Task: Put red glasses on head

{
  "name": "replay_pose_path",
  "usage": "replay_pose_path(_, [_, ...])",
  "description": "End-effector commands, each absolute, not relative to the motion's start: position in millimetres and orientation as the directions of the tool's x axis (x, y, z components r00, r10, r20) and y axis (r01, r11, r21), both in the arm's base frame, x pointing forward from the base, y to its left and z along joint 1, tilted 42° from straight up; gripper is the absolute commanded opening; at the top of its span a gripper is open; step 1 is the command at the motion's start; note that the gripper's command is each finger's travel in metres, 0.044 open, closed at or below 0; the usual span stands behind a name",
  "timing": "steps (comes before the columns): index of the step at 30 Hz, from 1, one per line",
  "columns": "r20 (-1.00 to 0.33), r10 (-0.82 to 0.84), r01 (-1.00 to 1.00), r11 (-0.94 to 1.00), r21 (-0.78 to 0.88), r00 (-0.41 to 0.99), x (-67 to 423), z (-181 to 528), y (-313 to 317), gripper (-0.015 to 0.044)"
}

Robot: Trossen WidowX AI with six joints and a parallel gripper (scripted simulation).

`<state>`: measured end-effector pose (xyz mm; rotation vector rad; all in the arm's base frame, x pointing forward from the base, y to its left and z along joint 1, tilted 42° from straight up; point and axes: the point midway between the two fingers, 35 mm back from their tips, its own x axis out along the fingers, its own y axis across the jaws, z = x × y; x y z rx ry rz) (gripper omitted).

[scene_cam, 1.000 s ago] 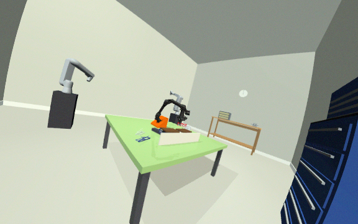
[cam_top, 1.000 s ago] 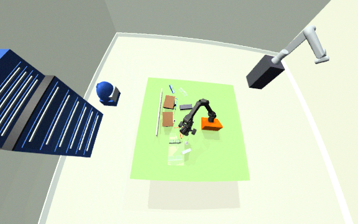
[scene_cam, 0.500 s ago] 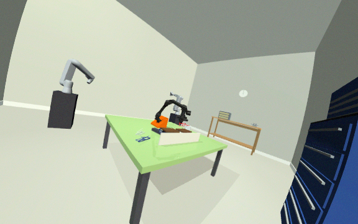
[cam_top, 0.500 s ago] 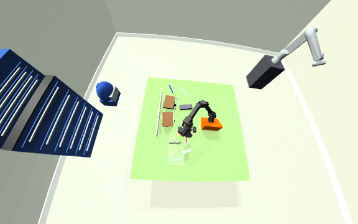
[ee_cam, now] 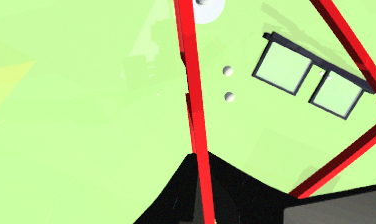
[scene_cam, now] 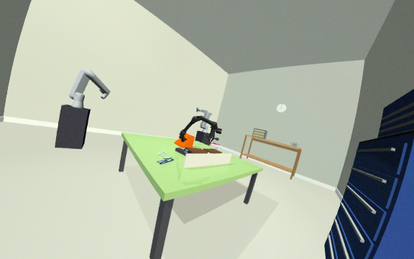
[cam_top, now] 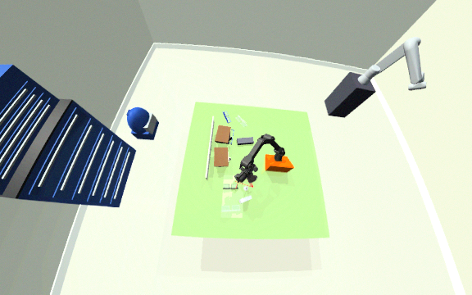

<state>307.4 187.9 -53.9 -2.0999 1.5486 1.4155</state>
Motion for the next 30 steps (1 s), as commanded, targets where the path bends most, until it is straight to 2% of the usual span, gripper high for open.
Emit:
replay_pose_path(1, [-0.763, -0.647, -0.712, -0.539, 0.450, 0.007, 308.1, -57.6, 193.2, 0.0000])
replay_pose_path(16, [-0.763, -0.646, -0.247, -0.741, 0.625, 0.007, 308.5, -69.9, 205.1, 0.0000])
replay_pose_path(30, [-0.763, -0.646, 0.242, -0.739, 0.628, 0.007, 308.1, -81.5, 215.4, 0.0000])
